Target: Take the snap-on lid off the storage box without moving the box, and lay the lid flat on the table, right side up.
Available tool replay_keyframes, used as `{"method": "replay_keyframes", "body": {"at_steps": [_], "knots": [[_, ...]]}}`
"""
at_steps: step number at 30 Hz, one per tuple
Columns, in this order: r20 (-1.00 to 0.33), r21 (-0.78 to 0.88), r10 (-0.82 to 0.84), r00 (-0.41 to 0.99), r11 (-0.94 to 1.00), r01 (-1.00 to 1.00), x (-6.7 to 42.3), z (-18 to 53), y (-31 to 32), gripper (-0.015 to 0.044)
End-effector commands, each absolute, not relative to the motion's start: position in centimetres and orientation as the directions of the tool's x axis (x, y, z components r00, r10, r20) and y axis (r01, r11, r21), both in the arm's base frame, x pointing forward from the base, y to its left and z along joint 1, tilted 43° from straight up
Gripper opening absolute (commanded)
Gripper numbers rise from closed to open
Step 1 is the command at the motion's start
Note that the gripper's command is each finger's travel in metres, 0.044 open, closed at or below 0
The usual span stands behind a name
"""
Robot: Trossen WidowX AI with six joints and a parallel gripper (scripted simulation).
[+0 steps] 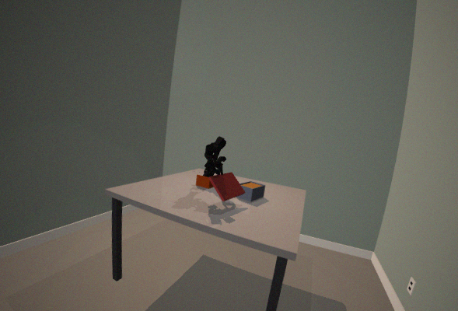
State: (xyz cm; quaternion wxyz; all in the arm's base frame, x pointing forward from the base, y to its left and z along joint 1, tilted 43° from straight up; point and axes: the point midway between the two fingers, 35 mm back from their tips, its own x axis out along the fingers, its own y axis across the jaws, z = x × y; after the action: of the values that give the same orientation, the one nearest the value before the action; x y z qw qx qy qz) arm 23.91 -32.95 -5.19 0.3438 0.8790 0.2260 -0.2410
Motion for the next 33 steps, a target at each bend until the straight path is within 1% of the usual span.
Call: {"method": "replay_keyframes", "body": {"at_steps": [1,33], "knots": [[-0.57,0.502,0.23,0.789,-0.663,0.556,24.0,-5.2,-32.9,0.0],[-0.57,0.502,0.23,0.789,-0.663,0.555,24.3,-7.1,-31.2,0.0]]}}
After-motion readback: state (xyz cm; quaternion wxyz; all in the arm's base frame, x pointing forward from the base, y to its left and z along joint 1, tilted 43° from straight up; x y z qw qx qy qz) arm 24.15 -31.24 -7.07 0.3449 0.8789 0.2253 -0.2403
